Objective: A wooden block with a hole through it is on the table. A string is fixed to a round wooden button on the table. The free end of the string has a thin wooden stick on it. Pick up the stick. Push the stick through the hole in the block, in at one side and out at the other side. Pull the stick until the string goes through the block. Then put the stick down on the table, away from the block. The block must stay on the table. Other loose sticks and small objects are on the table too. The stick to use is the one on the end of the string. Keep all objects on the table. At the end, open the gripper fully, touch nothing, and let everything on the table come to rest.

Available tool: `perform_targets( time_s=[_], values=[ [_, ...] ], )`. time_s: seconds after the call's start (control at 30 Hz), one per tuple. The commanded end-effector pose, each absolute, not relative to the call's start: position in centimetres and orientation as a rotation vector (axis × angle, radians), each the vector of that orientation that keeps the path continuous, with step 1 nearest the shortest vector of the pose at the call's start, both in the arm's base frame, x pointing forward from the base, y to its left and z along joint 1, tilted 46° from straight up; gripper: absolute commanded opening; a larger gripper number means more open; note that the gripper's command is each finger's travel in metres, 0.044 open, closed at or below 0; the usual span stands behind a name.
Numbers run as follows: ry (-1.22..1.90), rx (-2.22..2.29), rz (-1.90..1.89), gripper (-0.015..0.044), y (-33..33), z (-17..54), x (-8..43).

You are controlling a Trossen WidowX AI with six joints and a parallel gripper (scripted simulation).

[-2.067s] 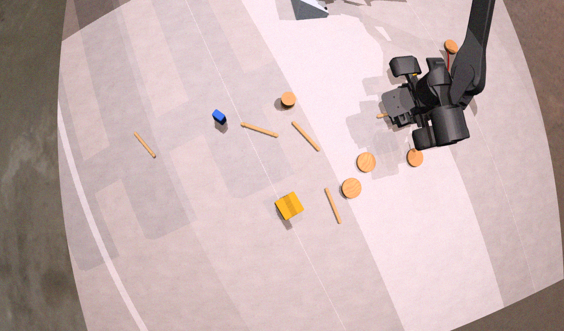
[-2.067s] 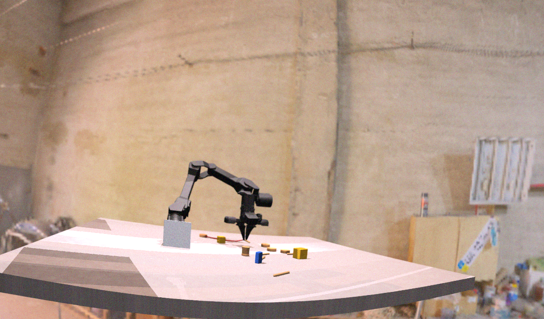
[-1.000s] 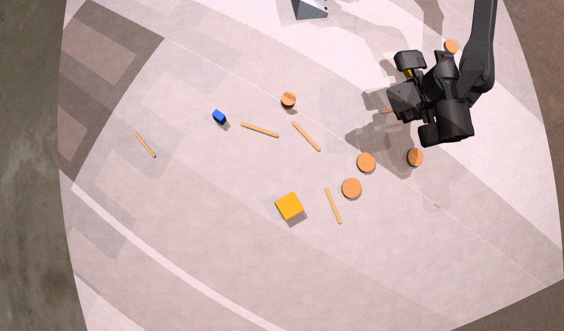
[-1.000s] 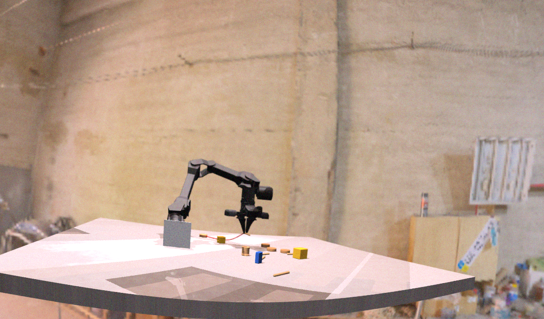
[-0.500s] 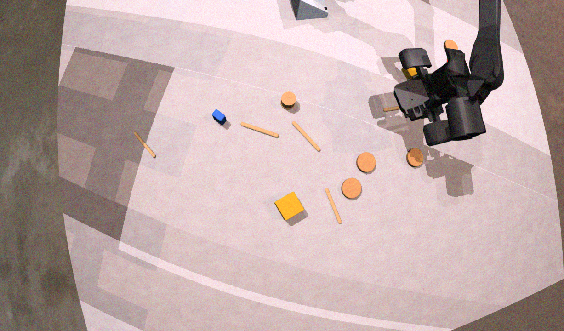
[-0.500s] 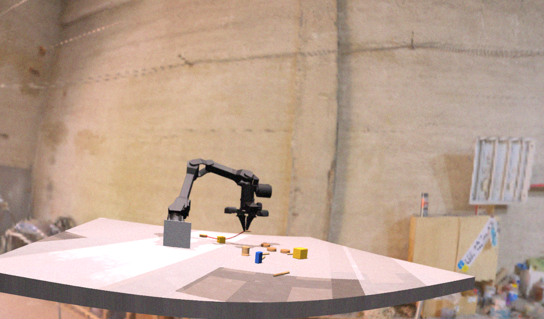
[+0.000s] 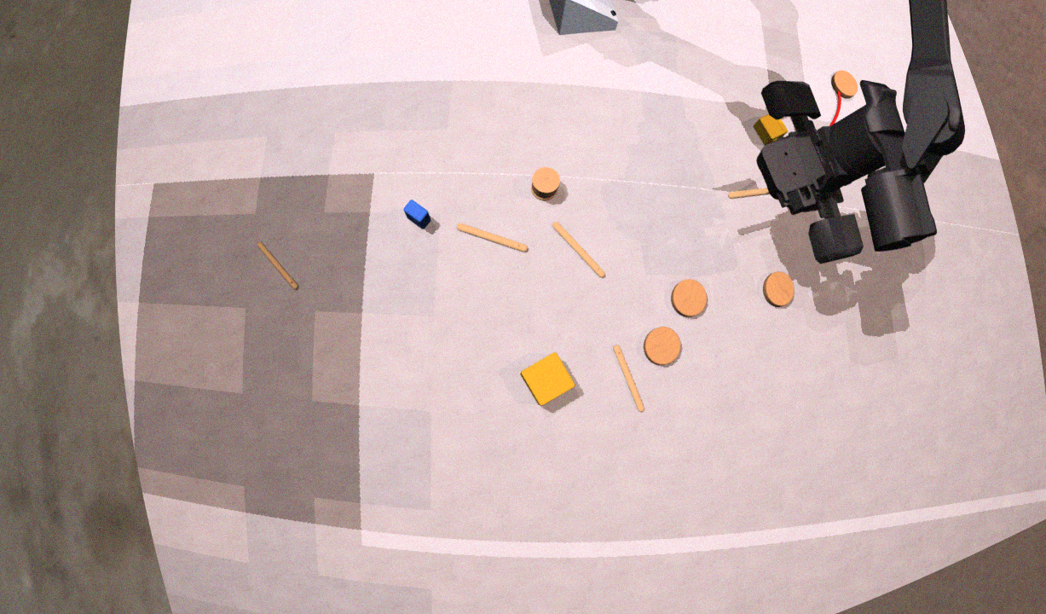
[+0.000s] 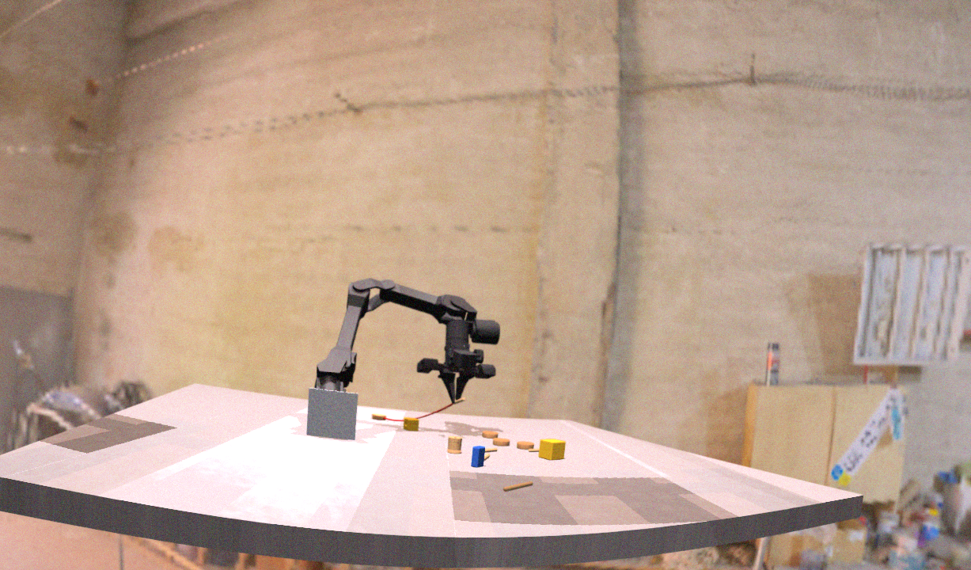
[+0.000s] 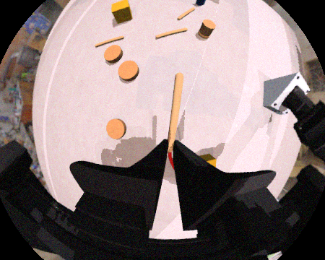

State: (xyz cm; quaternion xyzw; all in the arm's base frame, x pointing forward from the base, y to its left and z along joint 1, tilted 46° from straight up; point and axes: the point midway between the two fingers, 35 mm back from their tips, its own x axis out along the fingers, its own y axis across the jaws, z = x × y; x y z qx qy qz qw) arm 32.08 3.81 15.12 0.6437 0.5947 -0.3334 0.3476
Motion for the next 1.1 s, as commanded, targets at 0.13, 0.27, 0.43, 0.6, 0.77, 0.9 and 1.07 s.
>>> perform_targets(
  time_s=[0.13, 0.27, 0.43, 0.6, 0.77, 0.9, 1.07],
  values=[
    [1.487, 1.627, -0.916, 0.0000, 3.3, 16.1, 32.0],
    [1.477, 1.619, -0.924, 0.0000, 3.2, 16.2, 31.9],
    [1.478, 1.597, -0.912, 0.0000, 3.7, 16.5, 31.6],
    [1.478, 1.572, -0.898, 0.0000, 4.2, 16.7, 31.2],
    [1.477, 1.547, -0.883, 0.0000, 4.8, 16.9, 30.9],
    [1.476, 1.527, -0.870, 0.0000, 5.2, 17.1, 30.5],
    [1.476, 1.504, -0.856, 0.0000, 5.7, 17.3, 30.1]
  ],
)
